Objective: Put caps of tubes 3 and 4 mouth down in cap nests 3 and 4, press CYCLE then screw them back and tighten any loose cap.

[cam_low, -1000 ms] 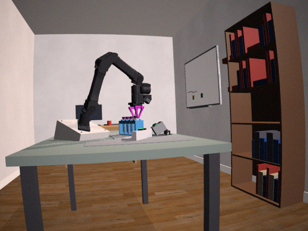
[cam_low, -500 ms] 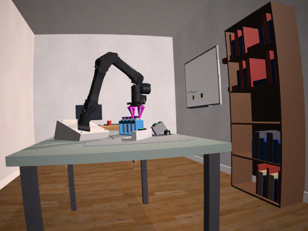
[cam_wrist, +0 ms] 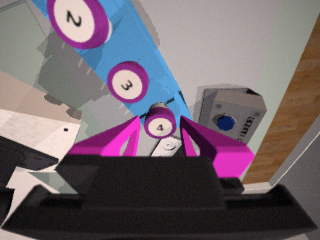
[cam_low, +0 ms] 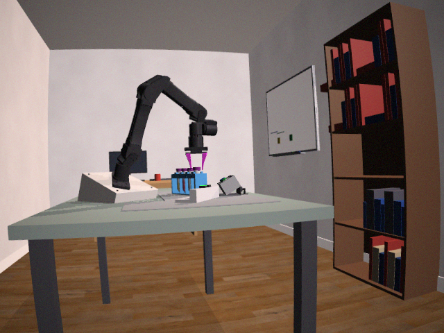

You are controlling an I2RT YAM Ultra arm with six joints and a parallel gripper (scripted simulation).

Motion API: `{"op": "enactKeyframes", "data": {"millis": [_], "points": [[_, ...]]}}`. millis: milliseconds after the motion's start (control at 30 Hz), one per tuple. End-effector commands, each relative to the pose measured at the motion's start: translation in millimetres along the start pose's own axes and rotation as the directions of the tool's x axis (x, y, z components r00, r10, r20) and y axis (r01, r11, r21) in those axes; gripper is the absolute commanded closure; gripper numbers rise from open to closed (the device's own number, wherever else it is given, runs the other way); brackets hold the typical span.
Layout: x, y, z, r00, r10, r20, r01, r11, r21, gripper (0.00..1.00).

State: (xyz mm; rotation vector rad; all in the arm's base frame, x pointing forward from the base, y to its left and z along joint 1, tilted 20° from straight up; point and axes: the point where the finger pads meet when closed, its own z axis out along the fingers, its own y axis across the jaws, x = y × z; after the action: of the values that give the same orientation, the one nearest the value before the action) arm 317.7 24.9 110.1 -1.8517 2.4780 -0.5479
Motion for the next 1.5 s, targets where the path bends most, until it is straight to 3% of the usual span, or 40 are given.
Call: {"op": "enactKeyframes", "data": {"millis": [0, 233, 300, 500, 700, 733, 1200, 1367, 1467], "points": [[-0.9, -3.8, -4.7, 0.981, -0.193, 0.006, 0.192, 0.981, 0.016, 0.51], [-1.0, -4.0, -4.7, 0.89, -0.456, 0.001, 0.456, 0.89, 0.017, 0.51], [-1.0, -4.0, -4.7, 0.89, -0.456, 0.001, 0.456, 0.89, 0.017, 0.51], [-1.2, -4.2, -4.8, 0.77, -0.638, -0.003, 0.638, 0.77, 0.017, 0.51], [-1.3, -4.4, -5.2, 0.77, -0.638, -0.003, 0.638, 0.77, 0.017, 0.51], [-1.3, -4.4, -5.2, 0.77, -0.638, -0.003, 0.638, 0.77, 0.017, 1.0], [-1.2, -4.4, -5.2, 0.77, -0.638, -0.003, 0.638, 0.77, 0.017, 1.0], [-1.2, -4.4, -5.0, 0.904, -0.428, 0.001, 0.427, 0.904, 0.017, 1.0], [-1.2, -4.5, -5.0, 0.924, -0.382, 0.002, 0.382, 0.924, 0.017, 1.0]]}}
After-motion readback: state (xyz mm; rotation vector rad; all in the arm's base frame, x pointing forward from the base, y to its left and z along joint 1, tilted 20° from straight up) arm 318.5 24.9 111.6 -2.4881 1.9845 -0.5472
